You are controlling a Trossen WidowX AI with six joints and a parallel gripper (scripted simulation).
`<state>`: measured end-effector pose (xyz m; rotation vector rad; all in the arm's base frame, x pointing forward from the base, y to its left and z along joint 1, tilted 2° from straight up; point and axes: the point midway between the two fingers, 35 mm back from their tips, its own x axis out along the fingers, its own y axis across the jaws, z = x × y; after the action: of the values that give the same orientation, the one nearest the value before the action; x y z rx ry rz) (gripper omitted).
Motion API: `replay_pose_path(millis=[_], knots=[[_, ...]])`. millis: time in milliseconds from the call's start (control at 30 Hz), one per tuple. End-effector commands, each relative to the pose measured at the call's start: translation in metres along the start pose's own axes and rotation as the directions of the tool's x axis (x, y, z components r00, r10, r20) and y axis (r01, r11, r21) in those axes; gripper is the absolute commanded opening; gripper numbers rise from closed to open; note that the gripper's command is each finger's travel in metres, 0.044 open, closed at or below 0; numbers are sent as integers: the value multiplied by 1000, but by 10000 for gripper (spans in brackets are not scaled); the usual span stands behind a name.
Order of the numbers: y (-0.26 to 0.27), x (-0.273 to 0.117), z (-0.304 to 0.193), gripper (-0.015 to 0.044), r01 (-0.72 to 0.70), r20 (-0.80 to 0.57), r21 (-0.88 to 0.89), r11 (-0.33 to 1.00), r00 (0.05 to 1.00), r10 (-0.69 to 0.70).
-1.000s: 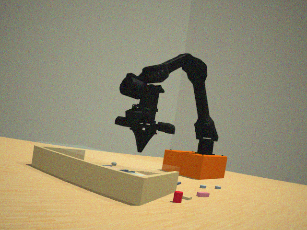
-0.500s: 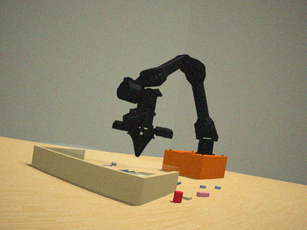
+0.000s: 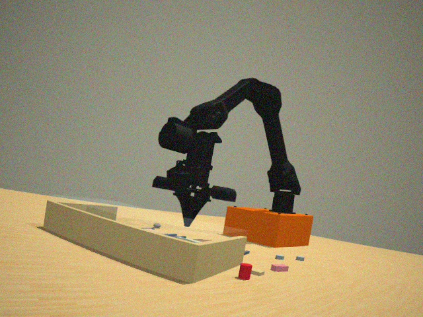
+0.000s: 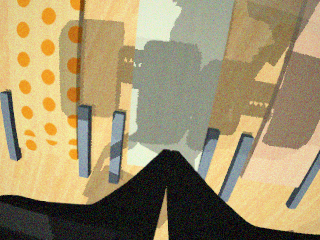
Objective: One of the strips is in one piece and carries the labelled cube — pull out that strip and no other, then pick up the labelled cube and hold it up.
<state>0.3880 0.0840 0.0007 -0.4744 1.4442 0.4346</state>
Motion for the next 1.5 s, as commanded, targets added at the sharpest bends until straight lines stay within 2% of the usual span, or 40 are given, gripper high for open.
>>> replay_pose_path(millis=[0, 433, 1467], knots=[[2, 11, -3, 0, -9, -11, -4, 1000, 1000, 9], [2, 31, -4, 0, -9, -11, -4, 1000, 1000, 9], [2, 32, -4, 0, -9, -11, -4, 1000, 1000, 9]])
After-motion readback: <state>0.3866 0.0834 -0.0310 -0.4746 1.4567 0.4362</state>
